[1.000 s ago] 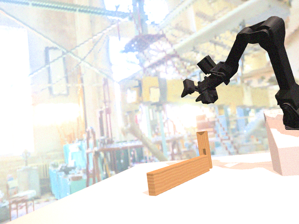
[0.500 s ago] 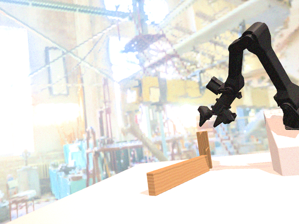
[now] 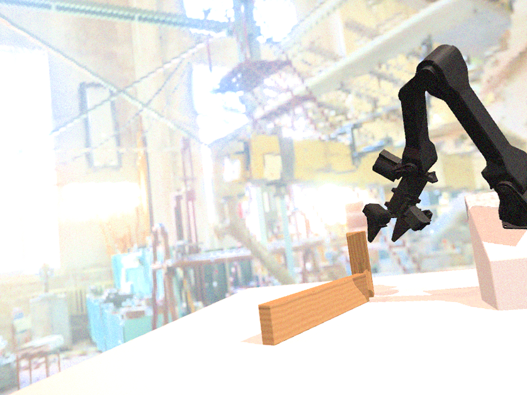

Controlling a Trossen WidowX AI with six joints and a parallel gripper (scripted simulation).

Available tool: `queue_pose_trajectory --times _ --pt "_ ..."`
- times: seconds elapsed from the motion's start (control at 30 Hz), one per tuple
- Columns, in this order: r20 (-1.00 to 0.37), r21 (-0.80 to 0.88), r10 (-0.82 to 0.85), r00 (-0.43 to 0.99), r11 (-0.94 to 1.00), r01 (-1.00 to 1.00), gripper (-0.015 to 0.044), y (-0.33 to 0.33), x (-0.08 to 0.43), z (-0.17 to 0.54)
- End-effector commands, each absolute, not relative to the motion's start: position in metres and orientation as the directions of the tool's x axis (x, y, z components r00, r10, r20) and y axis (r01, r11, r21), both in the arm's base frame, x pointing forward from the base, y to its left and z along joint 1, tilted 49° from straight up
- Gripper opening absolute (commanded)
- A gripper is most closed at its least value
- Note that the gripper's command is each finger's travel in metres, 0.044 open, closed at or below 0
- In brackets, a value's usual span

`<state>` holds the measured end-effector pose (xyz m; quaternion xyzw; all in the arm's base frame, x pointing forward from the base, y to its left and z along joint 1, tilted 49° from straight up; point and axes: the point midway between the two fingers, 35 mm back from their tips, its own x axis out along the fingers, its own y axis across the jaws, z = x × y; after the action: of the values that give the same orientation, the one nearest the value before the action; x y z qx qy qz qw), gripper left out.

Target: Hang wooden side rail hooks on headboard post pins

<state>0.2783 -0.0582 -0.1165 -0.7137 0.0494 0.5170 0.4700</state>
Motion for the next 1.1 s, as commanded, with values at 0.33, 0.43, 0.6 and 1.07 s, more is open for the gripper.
queue_pose_trajectory --times 0.33,0.43,0.6,1.07 --pt "-0.783 -0.621 0.423 0.455 -0.555 -0.553 0.044 -0.056 0.276 -0.117" --pt "-0.789 -0.614 0.418 0.451 -0.501 -0.61 0.044 -0.055 0.277 -0.117" --pt "-0.806 -0.564 0.4 0.436 -0.297 -0.771 0.044 -0.052 0.279 -0.116" --pt "-0.849 -0.279 0.342 0.402 0.356 -0.892 0.044 -0.043 0.284 -0.113"
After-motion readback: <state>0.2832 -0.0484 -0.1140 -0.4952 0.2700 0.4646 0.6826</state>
